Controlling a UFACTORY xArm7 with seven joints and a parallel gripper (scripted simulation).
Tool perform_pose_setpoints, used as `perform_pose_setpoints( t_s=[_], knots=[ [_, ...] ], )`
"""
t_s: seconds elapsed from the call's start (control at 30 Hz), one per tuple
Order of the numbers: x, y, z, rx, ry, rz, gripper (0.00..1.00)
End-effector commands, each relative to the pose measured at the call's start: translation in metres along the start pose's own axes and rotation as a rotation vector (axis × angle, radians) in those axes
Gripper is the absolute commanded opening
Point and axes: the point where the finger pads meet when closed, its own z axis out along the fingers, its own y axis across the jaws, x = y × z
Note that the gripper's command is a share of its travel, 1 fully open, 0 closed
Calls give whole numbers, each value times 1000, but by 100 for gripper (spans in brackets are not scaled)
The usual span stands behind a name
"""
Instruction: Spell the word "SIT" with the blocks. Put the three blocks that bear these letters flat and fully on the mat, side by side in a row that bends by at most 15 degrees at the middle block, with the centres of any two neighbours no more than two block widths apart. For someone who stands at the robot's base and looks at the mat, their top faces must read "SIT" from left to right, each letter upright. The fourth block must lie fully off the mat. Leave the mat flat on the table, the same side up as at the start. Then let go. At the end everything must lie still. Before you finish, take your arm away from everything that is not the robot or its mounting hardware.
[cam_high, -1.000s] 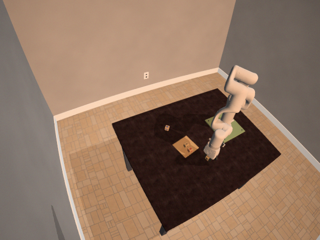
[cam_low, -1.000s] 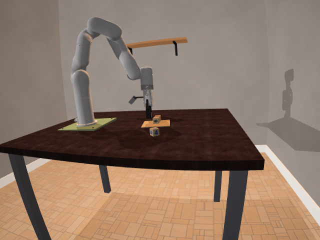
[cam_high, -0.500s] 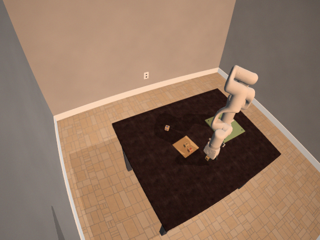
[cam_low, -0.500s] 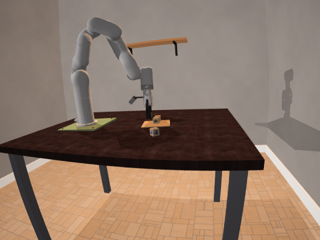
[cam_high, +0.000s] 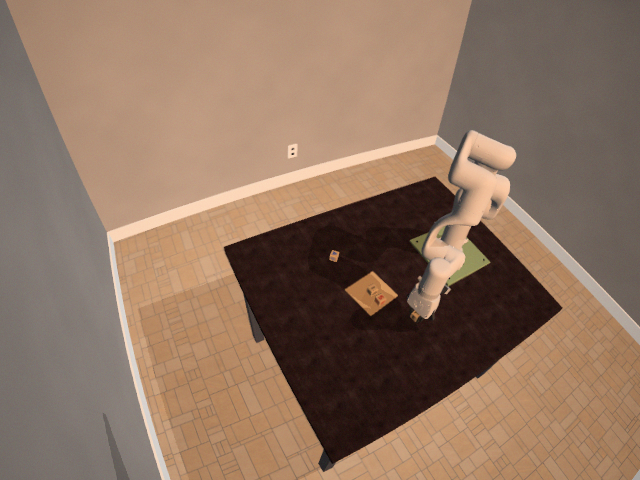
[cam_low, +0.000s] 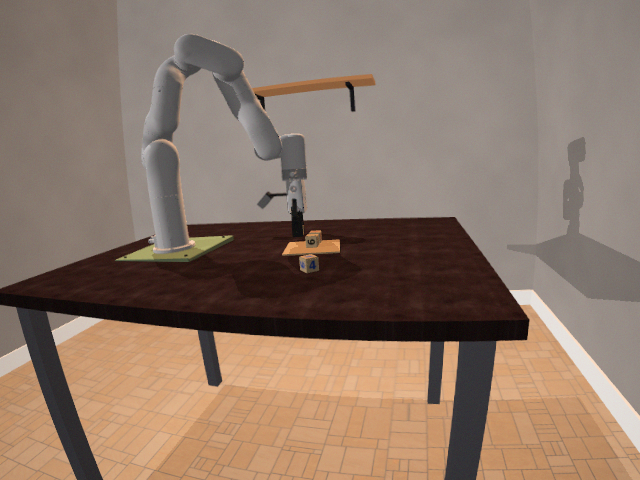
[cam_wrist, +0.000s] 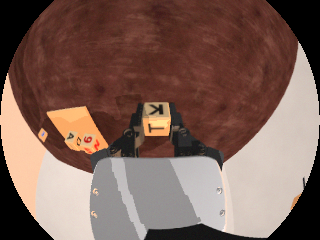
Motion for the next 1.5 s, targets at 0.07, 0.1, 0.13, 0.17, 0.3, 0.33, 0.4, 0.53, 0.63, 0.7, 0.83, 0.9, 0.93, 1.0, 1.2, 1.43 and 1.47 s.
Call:
perform_pose_setpoints(
  t_s=[0.07, 0.1, 0.13, 0.17, 0.3, 0.33, 0.4, 0.53, 0.63, 0.7, 0.83, 0.9, 0.93, 1.0, 1.2, 1.43, 1.47],
  knots=[
    [-1, 1, -2, -2, -3, 0, 27],
    [-1, 1, -3, -2, -3, 0, 27],
    [-1, 1, -5, -2, -3, 0, 27],
    [-1, 1, -8, -2, -3, 0, 27],
    [-1, 1, -17, -2, -3, 0, 27],
    [-1, 1, -22, -2, -3, 0, 27],
    [-1, 0, -36, -2, -3, 0, 27],
    [-1, 0, -67, -2, -3, 0, 27],
    [-1, 0, -86, -2, -3, 0, 27],
    [-1, 0, -95, -2, -3, 0, 27],
    [-1, 0, -99, -2, -3, 0, 27],
    [-1, 0, -101, -2, -3, 0, 27],
    [-1, 0, -101, -2, -3, 0, 27],
    [-1, 0, -101, -2, -3, 0, 27],
    [-1, 0, -101, -2, -3, -1, 27],
    [-4, -5, -101, -2, -3, -43, 27],
    [-5, -8, -101, -3, -3, -62, 27]
  ],
)
